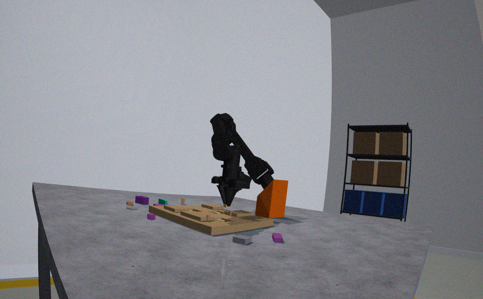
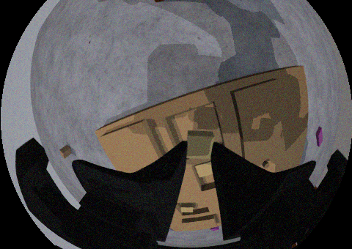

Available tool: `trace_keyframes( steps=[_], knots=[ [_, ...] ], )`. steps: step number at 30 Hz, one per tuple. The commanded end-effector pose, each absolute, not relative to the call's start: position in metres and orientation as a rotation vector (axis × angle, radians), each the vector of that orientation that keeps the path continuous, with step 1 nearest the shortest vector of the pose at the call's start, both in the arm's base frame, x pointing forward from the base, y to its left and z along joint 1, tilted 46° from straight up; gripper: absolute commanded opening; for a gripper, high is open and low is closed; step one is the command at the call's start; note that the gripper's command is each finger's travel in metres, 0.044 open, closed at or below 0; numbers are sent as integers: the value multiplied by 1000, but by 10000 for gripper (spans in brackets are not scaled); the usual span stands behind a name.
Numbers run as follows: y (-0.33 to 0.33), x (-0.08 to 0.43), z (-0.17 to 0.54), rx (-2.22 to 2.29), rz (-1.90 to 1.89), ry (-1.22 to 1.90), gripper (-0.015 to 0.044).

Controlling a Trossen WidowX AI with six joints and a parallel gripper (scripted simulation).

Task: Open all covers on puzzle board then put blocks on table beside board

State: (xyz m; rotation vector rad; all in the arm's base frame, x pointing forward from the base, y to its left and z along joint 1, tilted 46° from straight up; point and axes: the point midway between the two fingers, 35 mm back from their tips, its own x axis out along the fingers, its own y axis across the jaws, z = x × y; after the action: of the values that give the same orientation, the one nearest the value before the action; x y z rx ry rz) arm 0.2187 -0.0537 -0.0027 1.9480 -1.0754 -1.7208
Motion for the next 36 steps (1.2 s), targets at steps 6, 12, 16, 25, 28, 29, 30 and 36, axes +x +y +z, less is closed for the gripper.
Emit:
trace_keyframes(
  steps=[6, 12, 16, 25, 28, 29, 30, 36],
  knots=[
    [-44, 219, 7, 1956, -1720, -1080, 80],
    [-40, 219, 11, 2035, -1687, -1227, 80],
    [-36, 220, 15, 2232, -1552, -1640, 80],
    [-26, 221, 24, 2501, -938, -2634, 80],
    [-23, 221, 27, 2510, -694, -2891, 80],
    [-23, 221, 27, 2508, -632, -2949, 80],
    [-22, 221, 28, 2504, -571, -3003, 80],
    [-18, 221, 32, 2434, -139, -3335, 80]
  ],
)
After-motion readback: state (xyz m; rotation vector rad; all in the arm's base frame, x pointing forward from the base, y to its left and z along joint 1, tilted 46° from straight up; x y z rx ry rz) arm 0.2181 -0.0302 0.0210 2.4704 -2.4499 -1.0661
